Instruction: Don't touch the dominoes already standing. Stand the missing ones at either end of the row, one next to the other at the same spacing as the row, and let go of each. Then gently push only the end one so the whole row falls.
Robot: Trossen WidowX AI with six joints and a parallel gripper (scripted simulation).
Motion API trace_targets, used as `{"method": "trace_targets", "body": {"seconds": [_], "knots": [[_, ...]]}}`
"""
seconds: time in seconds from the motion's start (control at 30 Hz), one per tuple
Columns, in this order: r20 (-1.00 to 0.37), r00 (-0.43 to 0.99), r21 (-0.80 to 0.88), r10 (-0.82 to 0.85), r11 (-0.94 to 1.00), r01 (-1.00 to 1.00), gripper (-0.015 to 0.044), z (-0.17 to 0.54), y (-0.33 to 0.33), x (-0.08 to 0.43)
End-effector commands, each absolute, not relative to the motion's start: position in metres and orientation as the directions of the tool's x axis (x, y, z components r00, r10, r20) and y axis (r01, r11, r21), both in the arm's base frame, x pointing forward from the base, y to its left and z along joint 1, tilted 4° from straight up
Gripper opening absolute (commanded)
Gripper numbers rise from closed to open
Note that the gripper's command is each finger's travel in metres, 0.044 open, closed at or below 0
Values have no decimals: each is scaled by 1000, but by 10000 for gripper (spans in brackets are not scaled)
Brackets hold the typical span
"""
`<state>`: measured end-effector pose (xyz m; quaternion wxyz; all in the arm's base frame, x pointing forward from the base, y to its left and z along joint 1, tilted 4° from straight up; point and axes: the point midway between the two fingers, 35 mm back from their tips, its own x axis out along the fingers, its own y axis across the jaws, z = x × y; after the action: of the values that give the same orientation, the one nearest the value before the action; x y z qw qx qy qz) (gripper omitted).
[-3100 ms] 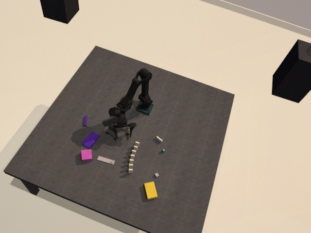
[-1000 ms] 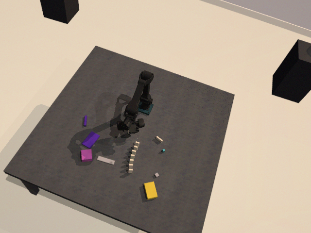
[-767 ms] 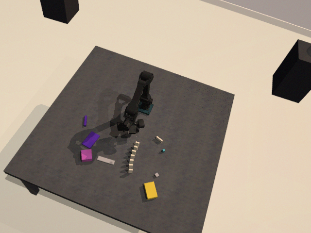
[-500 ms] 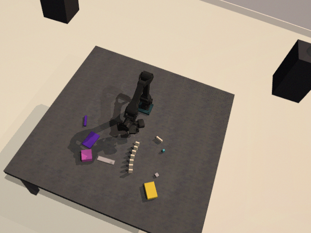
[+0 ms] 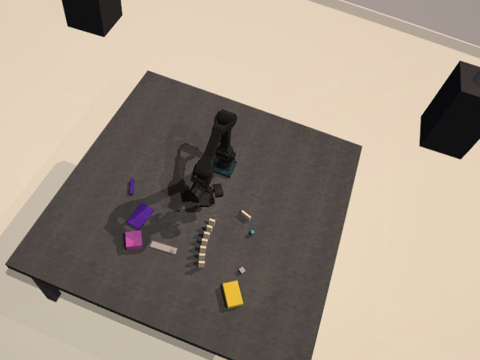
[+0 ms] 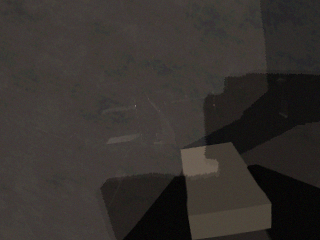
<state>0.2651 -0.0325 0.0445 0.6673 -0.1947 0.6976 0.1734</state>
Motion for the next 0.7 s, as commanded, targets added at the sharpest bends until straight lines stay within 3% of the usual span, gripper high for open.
{"method": "trace_targets", "body": {"seconds": [0.0, 0.27, 0.57, 0.67], "knots": [[-999, -26, -24, -43, 862, -506, 107, 74, -32, 274], [-999, -25, -22, -41, 864, -503, 107, 175, -27, 271], [-999, -25, -23, -40, 869, -495, 107, 177, -26, 271], [-999, -24, -28, -39, 928, -371, 107, 177, -7, 285]]}}
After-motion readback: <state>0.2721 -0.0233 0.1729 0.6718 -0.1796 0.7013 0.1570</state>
